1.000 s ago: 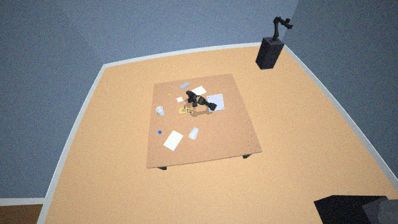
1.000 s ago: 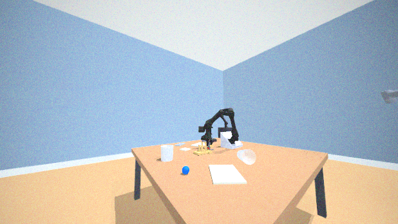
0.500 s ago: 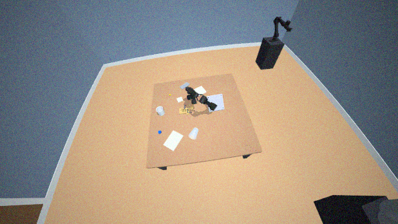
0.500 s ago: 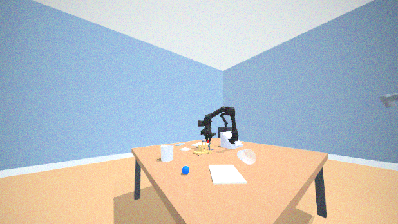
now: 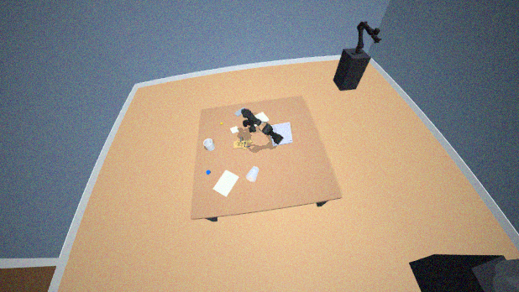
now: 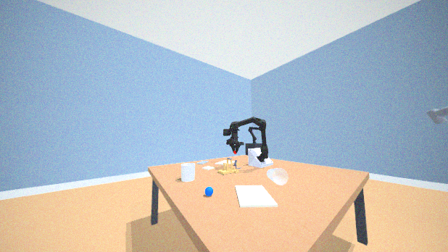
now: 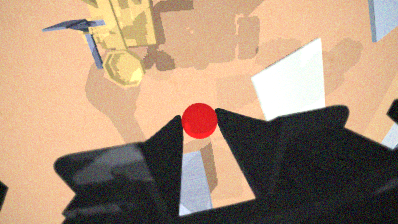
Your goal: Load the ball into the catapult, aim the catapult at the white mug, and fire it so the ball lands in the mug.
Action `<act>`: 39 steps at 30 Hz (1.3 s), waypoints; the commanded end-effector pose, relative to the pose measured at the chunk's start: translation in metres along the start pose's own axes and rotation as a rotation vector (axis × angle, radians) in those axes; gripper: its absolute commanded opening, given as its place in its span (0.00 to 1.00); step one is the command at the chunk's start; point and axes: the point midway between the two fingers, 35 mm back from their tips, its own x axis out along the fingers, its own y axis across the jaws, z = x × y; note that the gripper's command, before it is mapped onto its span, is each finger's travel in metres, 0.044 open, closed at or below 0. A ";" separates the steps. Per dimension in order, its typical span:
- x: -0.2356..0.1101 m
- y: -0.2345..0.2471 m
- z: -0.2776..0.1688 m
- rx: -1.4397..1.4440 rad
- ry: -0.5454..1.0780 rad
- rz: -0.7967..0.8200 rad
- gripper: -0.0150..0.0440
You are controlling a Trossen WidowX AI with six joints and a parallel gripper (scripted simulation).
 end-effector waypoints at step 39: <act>0.061 0.084 0.054 0.047 0.328 0.014 0.25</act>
